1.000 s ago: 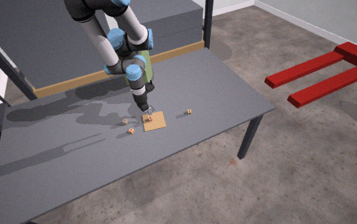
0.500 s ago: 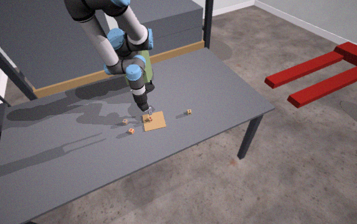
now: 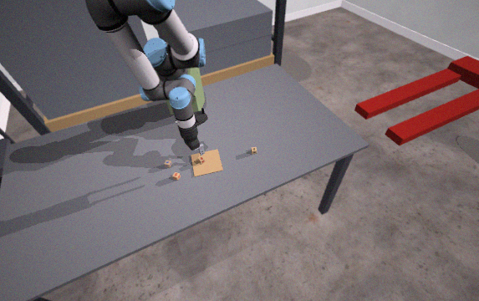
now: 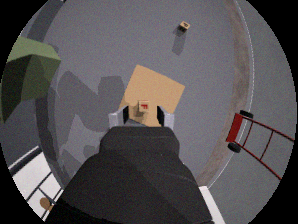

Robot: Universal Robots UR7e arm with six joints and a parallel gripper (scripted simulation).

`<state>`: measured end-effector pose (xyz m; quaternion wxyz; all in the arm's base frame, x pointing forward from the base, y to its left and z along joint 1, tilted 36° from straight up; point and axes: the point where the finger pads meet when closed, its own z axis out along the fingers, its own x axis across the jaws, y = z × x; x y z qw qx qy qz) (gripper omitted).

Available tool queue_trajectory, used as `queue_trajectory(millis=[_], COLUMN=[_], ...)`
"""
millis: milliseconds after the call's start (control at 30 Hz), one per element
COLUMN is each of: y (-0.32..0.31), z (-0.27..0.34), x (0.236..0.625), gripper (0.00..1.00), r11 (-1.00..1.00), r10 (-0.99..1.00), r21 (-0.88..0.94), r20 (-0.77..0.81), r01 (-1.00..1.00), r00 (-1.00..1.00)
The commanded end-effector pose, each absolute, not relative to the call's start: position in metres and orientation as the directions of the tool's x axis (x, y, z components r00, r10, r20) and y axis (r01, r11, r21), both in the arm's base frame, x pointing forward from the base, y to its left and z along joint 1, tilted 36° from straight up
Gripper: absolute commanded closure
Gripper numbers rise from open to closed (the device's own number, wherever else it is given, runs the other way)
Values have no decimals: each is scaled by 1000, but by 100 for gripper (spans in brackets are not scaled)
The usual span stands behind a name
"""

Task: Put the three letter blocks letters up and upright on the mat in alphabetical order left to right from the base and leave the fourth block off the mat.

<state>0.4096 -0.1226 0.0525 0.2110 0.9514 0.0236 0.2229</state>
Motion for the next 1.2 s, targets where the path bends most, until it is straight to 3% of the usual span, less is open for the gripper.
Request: queue_trajectory(millis=[0, 1167], y=[-126, -142], z=[51, 17], x=[413, 431], gripper=[0, 0], r11=[-909, -909], r10=[138, 138], r21=[414, 414], r20=[418, 418], r01=[-53, -52], r00=[898, 898])
